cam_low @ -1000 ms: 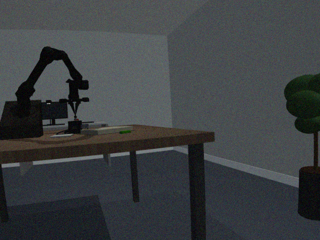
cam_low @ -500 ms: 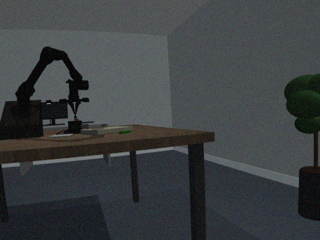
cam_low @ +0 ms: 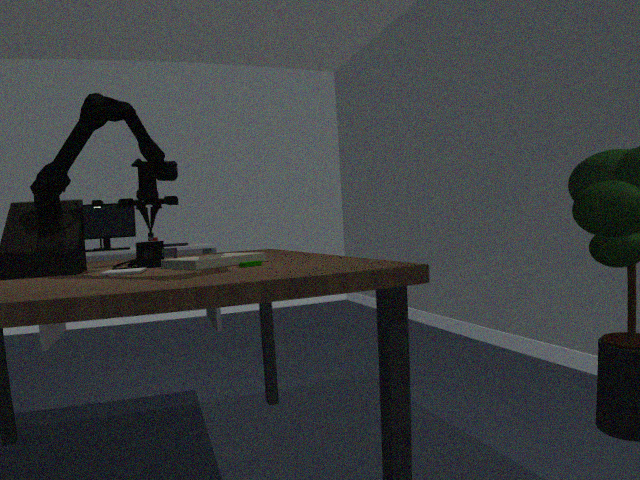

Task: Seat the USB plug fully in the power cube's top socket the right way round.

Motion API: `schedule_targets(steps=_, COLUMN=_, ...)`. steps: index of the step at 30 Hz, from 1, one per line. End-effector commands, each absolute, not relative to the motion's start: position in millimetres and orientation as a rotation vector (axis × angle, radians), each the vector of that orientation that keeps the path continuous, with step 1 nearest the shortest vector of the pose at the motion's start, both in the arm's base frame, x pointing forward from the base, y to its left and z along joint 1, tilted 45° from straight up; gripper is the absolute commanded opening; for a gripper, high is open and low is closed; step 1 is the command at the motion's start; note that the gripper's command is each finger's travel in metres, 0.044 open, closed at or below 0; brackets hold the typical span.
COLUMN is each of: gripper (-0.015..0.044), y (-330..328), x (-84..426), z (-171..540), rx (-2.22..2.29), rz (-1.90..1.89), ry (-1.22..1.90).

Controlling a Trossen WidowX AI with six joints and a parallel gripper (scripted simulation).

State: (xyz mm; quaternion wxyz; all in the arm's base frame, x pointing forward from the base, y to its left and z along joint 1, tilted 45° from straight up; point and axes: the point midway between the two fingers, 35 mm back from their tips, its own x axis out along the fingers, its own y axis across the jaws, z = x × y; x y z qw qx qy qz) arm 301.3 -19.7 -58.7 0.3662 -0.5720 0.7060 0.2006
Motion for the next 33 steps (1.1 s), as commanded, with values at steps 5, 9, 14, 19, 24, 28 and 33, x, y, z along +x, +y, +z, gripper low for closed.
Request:
schedule_targets(steps=5, gripper=0.0000, y=-20.5, x=300.0, z=-60.3, rx=-1.473, rz=0.524, ry=1.816)
schedule_targets(steps=9, gripper=0.0000, y=-20.8, x=300.0, z=-60.6, rx=-1.473, rz=0.524, ry=1.816)
schedule_targets(steps=14, gripper=0.0000, y=-21.3, x=299.9, z=-61.1, rx=-1.473, rz=0.524, ry=1.816)
schedule_targets(steps=19, gripper=0.0000, y=-21.7, x=299.8, z=-61.5, rx=-1.473, rz=0.524, ry=1.816)
schedule_targets(steps=24, gripper=0.0000, y=-22.1, x=299.8, z=-61.9, rx=-1.473, rz=0.524, ry=1.816)
schedule_targets(steps=28, gripper=0.0000, y=-22.4, x=299.7, z=-62.3, rx=-1.473, rz=0.524, ry=1.816)
schedule_targets(steps=33, gripper=0.0000, y=-22.9, x=299.7, z=-62.7, rx=-1.473, rz=0.524, ry=1.816)
